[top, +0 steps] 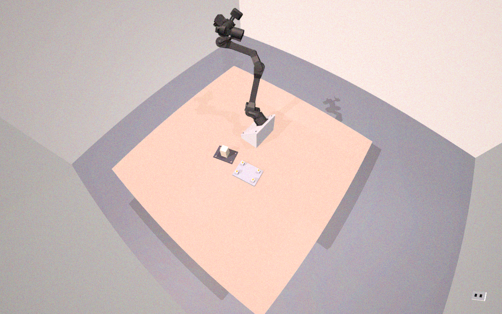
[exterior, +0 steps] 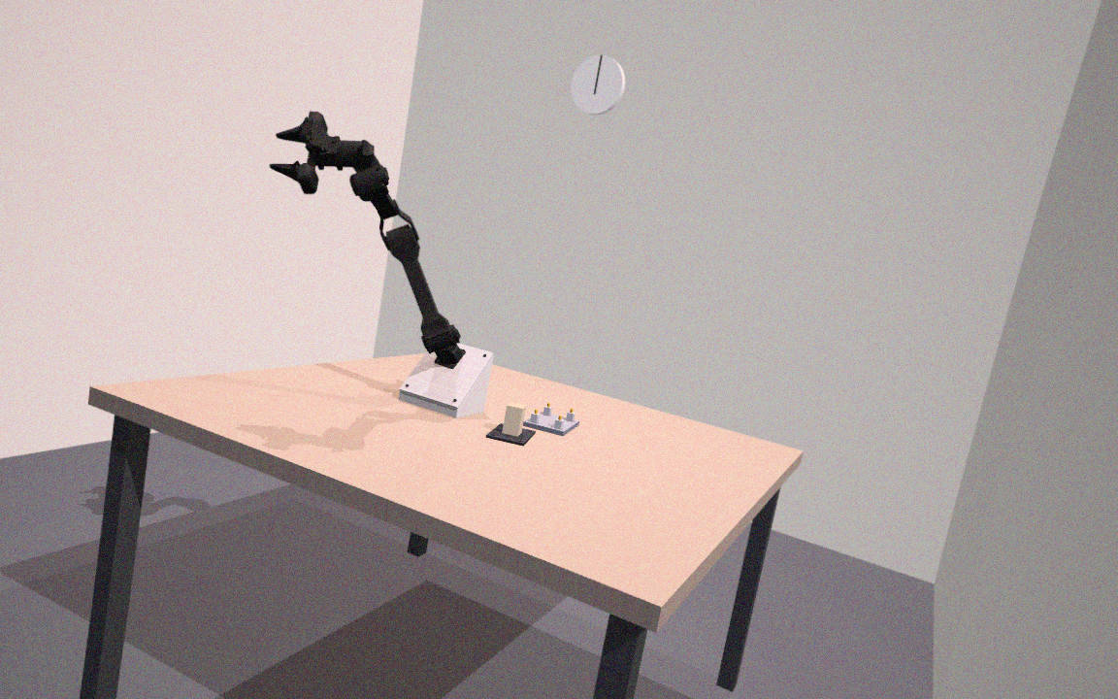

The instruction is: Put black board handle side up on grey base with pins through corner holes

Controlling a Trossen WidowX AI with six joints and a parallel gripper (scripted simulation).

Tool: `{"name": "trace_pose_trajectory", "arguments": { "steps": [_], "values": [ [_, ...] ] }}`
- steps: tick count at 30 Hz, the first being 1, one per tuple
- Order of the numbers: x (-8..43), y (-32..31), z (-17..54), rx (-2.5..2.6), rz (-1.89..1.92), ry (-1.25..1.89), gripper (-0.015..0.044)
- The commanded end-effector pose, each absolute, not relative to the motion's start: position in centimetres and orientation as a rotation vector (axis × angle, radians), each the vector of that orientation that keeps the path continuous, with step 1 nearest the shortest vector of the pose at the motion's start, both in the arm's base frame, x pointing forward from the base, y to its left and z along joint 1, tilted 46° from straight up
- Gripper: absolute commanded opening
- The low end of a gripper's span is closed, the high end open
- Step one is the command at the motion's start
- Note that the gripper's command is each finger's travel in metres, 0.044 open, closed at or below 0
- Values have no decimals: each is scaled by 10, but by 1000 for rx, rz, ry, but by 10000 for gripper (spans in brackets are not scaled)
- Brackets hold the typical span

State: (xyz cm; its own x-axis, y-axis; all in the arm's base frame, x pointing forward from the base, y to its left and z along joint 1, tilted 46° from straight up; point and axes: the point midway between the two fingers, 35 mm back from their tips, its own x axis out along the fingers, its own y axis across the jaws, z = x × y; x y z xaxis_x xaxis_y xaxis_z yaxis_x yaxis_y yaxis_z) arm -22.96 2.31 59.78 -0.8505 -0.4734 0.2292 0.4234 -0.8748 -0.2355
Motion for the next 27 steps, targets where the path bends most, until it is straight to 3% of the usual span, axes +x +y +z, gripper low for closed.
{"name": "trace_pose_trajectory", "arguments": {
  "steps": [1,11,27],
  "values": [
    [-229,23,599,-398,-2631,250,426],
    [-145,-58,649,-739,-2418,342,440],
    [92,-169,642,-1059,-1742,272,440]
  ]
}}
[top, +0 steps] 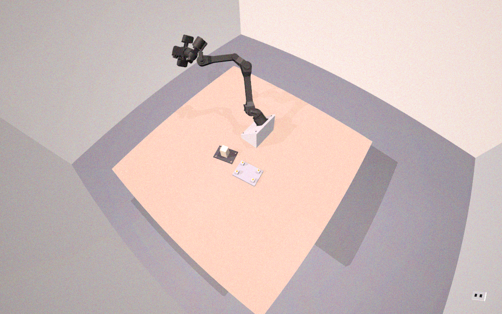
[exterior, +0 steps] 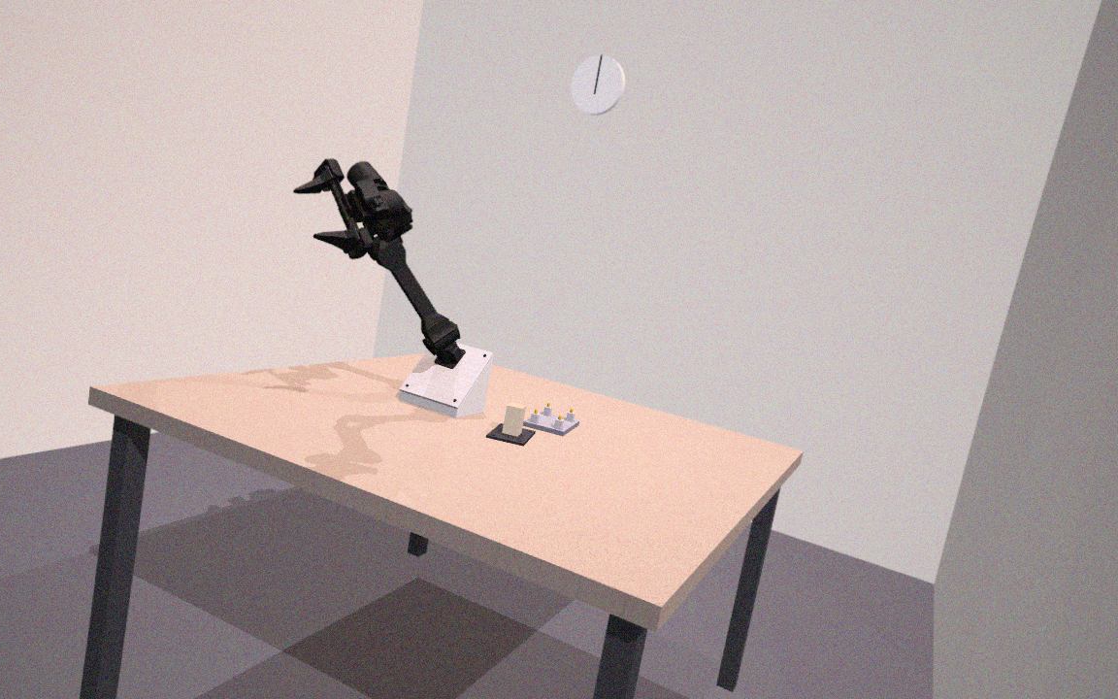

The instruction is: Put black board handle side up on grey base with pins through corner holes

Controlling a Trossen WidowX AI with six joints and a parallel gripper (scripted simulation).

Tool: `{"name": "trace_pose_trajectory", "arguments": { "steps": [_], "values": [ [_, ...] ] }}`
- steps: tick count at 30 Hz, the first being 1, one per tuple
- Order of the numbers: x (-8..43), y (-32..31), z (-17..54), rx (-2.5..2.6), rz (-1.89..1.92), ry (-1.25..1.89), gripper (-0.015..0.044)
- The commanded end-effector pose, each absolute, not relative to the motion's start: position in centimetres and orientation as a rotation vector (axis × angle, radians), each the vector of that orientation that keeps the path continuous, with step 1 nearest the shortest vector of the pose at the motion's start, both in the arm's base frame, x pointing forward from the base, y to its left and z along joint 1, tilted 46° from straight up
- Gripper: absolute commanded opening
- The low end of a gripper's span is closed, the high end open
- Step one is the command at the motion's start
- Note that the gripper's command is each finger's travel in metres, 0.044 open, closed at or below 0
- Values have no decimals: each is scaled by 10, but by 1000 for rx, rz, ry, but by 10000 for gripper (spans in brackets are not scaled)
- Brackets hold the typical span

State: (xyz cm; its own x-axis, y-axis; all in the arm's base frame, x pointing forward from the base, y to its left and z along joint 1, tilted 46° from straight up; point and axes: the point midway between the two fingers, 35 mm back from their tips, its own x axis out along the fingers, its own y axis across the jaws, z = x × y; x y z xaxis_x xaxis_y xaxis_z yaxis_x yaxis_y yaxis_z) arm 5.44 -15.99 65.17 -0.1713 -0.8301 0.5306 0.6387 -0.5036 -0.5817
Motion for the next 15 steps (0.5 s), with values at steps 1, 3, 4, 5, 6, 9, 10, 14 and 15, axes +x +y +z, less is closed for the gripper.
{"name": "trace_pose_trajectory", "arguments": {
  "steps": [1,3,4,5,6,9,10,14,15],
  "values": [
    [100,-170,640,-1063,-1719,270,440],
    [118,-174,633,-1070,-1666,276,440],
    [131,-176,627,-1074,-1628,281,440],
    [147,-178,620,-1078,-1580,288,440],
    [163,-180,612,-1081,-1532,296,440],
    [209,-182,584,-1083,-1389,324,440],
    [224,-182,574,-1081,-1342,336,440],
    [279,-174,529,-1067,-1156,384,440],
    [291,-171,517,-1062,-1107,395,440]
  ]
}}
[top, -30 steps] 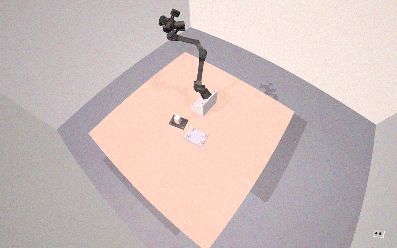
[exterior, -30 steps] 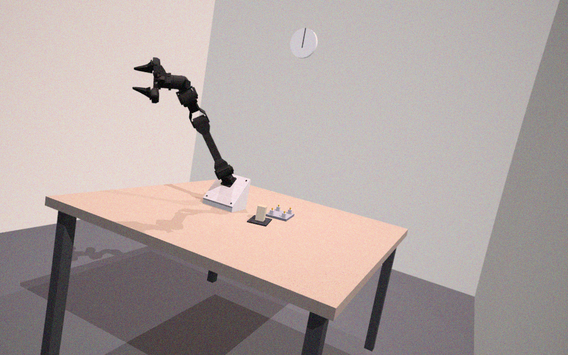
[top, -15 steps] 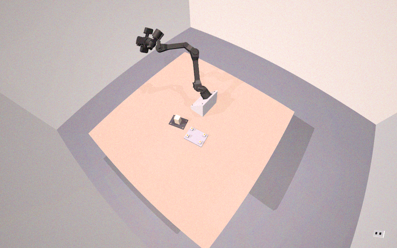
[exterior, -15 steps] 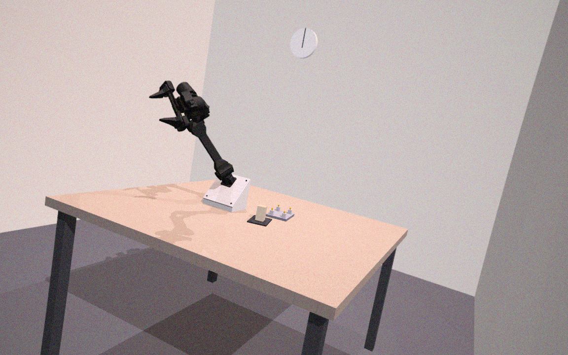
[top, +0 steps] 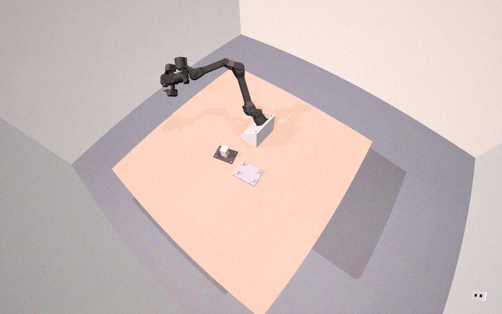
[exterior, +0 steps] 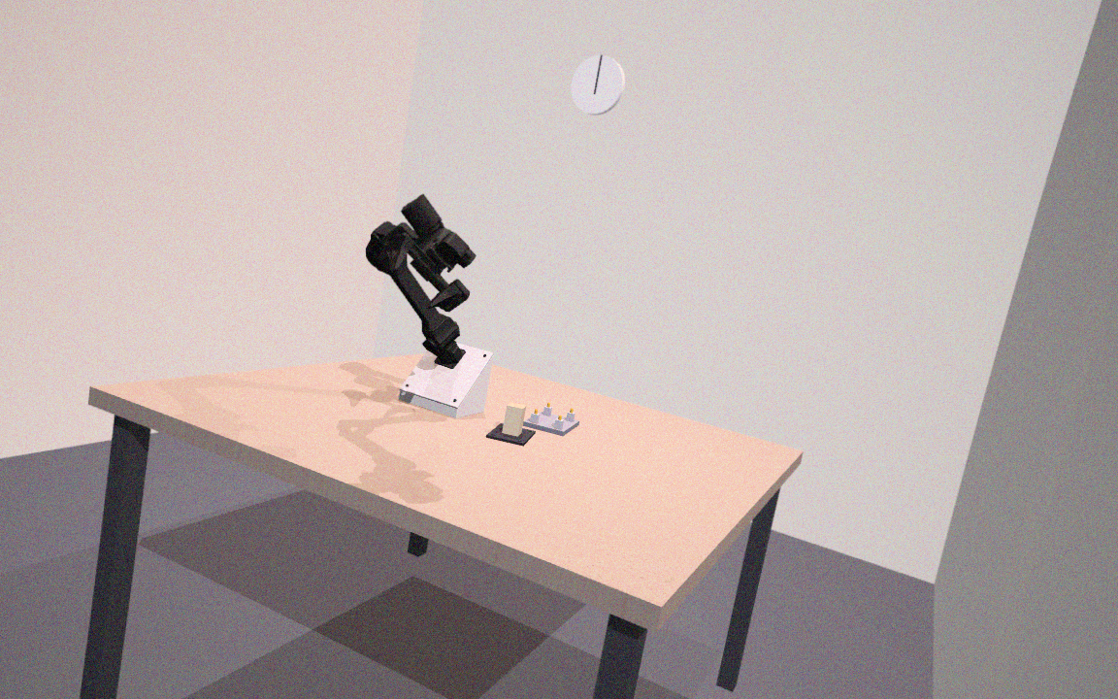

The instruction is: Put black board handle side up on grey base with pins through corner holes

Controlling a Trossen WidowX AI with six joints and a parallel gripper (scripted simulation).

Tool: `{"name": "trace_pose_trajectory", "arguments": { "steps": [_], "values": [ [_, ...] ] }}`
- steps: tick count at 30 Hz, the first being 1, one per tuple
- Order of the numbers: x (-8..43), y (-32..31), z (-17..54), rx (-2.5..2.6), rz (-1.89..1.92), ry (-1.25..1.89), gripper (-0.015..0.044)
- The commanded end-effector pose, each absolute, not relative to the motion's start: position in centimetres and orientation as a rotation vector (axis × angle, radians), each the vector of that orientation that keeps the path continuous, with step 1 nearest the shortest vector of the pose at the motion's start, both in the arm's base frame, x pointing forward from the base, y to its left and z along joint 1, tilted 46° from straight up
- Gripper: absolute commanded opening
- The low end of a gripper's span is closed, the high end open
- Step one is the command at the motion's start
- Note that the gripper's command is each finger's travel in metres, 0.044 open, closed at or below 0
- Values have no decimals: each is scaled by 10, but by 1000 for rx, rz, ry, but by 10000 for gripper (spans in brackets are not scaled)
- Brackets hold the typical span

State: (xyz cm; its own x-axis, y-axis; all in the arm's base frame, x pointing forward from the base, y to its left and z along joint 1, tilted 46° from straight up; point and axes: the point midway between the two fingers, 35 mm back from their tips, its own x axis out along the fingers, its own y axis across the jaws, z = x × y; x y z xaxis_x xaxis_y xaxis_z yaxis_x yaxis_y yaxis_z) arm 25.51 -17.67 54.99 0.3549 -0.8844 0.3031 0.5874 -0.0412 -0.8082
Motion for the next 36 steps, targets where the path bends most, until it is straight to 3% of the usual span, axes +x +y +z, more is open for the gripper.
{"name": "trace_pose_trajectory", "arguments": {
  "steps": [1,9,16,27,32,36],
  "values": [
    [303,-167,505,-1056,-1059,408,440],
    [374,-123,393,-979,-714,567,440],
    [390,-78,282,-896,-480,796,440],
    [331,-17,134,-826,-320,1274,440],
    [277,-7,97,-869,-366,1515,440],
    [269,-6,95,-880,-379,1545,440]
  ]
}}
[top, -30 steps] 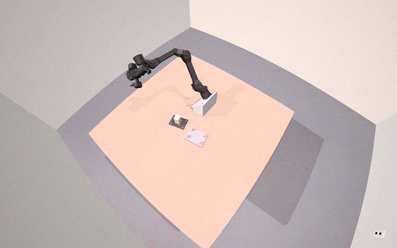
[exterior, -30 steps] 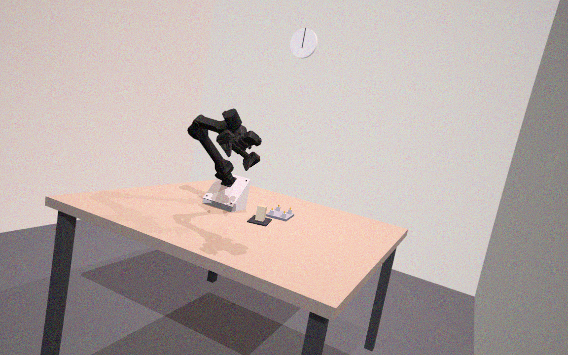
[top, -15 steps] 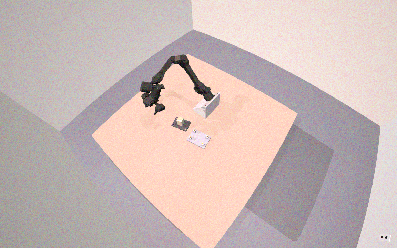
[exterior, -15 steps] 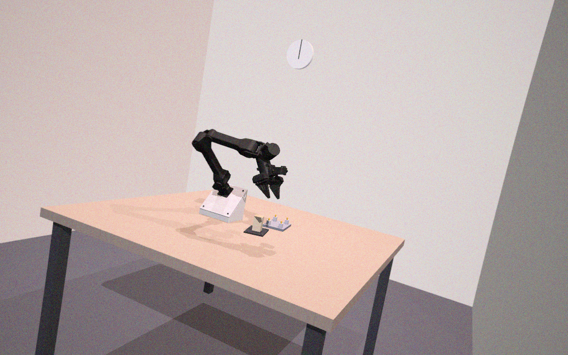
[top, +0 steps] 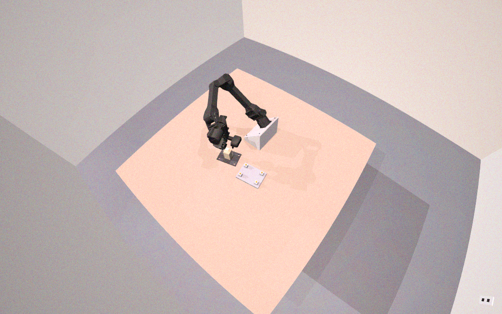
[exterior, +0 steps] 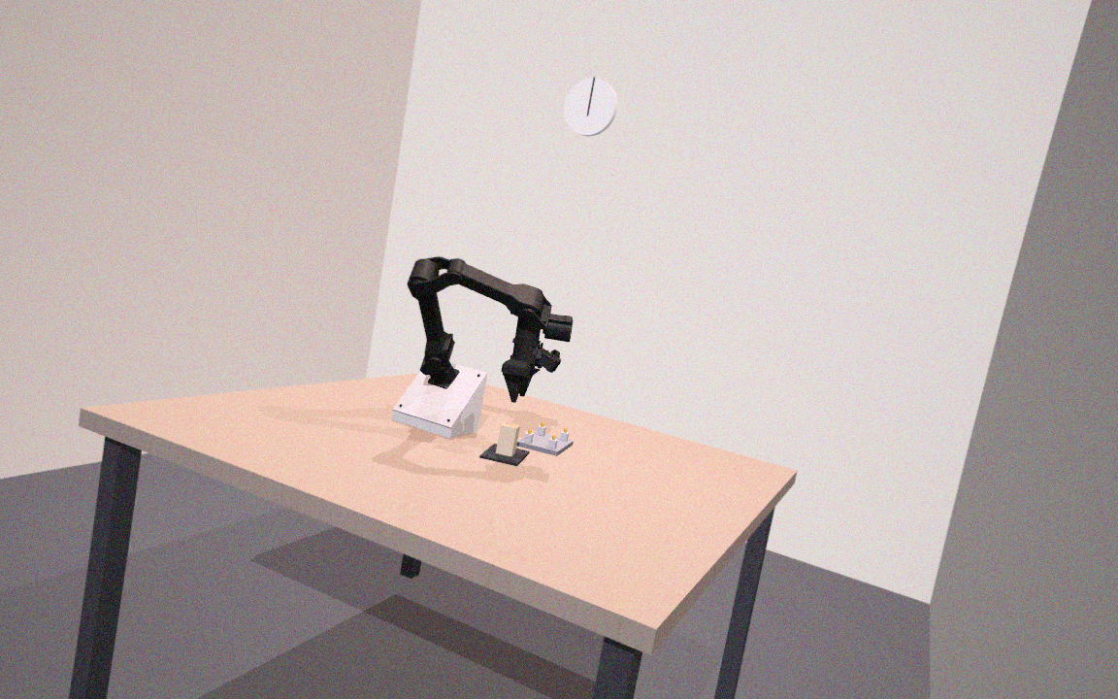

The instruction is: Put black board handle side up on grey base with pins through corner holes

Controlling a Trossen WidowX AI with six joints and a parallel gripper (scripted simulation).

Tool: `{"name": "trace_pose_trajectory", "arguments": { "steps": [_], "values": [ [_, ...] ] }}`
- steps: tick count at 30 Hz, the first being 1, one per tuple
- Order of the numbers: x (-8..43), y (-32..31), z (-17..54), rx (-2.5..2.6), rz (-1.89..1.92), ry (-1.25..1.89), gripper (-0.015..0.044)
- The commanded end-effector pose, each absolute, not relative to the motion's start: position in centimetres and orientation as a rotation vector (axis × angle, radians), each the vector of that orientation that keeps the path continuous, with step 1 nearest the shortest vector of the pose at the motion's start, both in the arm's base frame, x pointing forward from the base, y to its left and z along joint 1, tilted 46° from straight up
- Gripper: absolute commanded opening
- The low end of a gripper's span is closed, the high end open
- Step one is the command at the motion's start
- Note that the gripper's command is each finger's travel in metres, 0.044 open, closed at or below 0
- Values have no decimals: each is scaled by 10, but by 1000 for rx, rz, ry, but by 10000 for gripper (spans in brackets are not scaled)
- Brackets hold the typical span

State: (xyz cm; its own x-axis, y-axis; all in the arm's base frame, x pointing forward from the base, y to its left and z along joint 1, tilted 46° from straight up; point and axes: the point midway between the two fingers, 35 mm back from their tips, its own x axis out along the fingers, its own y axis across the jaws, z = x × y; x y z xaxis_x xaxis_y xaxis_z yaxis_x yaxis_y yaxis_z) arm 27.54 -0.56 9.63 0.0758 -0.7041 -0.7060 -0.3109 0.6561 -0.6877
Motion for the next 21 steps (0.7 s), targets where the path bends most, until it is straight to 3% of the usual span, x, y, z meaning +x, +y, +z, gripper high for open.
{"name": "trace_pose_trajectory", "arguments": {
  "steps": [1,21],
  "values": [
    [269,-6,95,-880,-379,1545,440],
    [274,-52,55,-881,-380,1544,440]
  ]
}}
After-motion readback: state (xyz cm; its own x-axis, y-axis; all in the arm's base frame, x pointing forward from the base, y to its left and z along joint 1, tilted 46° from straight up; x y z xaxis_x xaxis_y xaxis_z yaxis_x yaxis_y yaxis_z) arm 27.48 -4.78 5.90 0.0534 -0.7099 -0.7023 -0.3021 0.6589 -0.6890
